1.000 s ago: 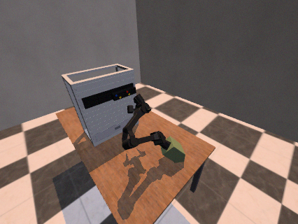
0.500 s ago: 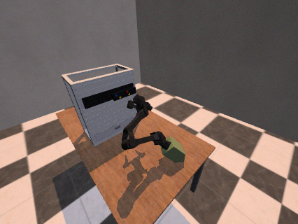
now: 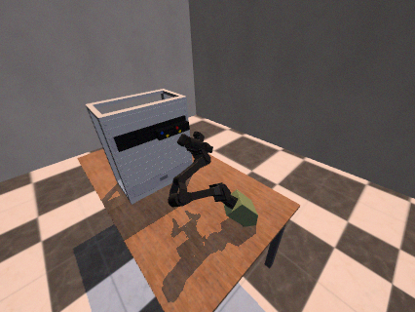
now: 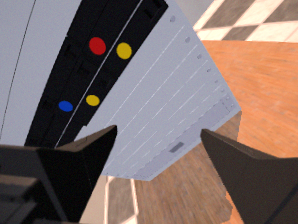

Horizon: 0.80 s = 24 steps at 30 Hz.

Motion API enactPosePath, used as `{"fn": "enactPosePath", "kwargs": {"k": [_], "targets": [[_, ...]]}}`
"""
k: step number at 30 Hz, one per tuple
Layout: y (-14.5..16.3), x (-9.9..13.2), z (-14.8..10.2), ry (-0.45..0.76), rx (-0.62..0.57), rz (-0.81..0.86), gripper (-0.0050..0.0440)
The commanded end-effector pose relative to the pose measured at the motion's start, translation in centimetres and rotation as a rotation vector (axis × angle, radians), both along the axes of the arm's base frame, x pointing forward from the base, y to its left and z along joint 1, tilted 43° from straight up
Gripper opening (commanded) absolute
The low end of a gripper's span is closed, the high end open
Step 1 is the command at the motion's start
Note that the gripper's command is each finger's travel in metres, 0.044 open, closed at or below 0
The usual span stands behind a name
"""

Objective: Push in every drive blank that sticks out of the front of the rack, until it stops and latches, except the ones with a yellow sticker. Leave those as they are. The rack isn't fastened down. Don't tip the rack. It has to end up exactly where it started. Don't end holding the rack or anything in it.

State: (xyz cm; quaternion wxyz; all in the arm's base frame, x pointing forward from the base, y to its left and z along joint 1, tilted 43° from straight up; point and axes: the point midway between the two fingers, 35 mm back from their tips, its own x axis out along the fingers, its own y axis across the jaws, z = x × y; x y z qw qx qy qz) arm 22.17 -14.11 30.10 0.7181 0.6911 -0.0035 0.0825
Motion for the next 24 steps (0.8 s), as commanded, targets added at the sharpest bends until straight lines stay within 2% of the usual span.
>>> {"fn": "enactPosePath", "kwargs": {"k": [1, 12, 14, 24], "targets": [[-0.6, -0.2, 0.6, -0.079, 0.091, 0.0, 0.044], [-1.8, -1.1, 2.4, -0.161, 0.347, -0.028, 0.044], [-1.8, -1.1, 2.4, -0.161, 0.347, -0.028, 0.044], [-2.7, -1.8, 3.7, -0.224, 0.541, -0.05, 0.044]]}}
